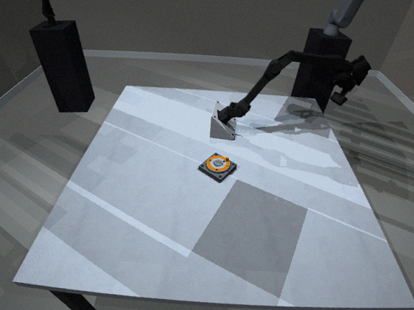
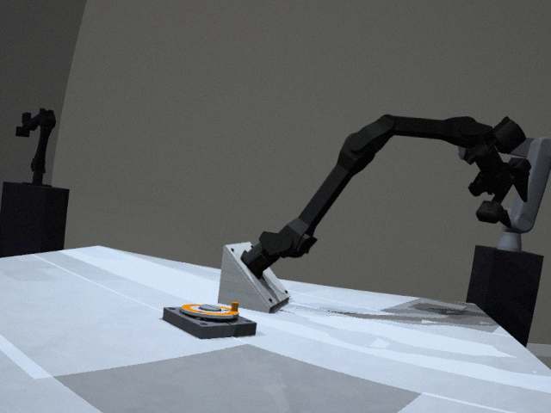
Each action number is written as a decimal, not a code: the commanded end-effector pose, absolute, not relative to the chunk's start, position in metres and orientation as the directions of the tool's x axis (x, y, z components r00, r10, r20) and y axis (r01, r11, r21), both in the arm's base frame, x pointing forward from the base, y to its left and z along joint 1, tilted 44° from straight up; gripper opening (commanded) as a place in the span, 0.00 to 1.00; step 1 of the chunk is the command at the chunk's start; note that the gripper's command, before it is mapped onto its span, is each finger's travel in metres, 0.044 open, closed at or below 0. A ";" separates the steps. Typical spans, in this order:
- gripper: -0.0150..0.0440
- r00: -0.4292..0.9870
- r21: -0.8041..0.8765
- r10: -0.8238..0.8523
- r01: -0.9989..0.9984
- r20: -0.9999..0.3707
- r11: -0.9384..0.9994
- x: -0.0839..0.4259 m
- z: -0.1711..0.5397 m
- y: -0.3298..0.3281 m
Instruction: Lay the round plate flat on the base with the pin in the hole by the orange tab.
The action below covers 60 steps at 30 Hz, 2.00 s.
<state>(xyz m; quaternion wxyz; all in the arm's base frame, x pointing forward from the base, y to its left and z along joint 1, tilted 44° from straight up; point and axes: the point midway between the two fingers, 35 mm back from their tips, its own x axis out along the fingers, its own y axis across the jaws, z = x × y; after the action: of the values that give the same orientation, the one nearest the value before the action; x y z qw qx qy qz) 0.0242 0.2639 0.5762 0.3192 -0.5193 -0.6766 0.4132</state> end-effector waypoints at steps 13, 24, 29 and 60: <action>0.35 0.168 -0.958 0.944 -0.108 -0.283 -0.267 0.193 0.462 0.273; 0.25 0.327 -0.600 0.763 -0.794 -0.558 -0.099 0.311 0.323 0.190; 0.25 0.337 -0.355 0.683 -0.927 -0.648 0.121 0.336 0.264 0.135; 0.25 0.212 0.679 0.652 0.099 -0.728 0.727 0.236 0.062 -0.058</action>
<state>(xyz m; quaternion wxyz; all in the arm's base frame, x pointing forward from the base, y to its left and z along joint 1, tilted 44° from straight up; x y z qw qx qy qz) 0.2381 -0.0601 0.0659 -0.7163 -0.3080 -0.5942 -0.1971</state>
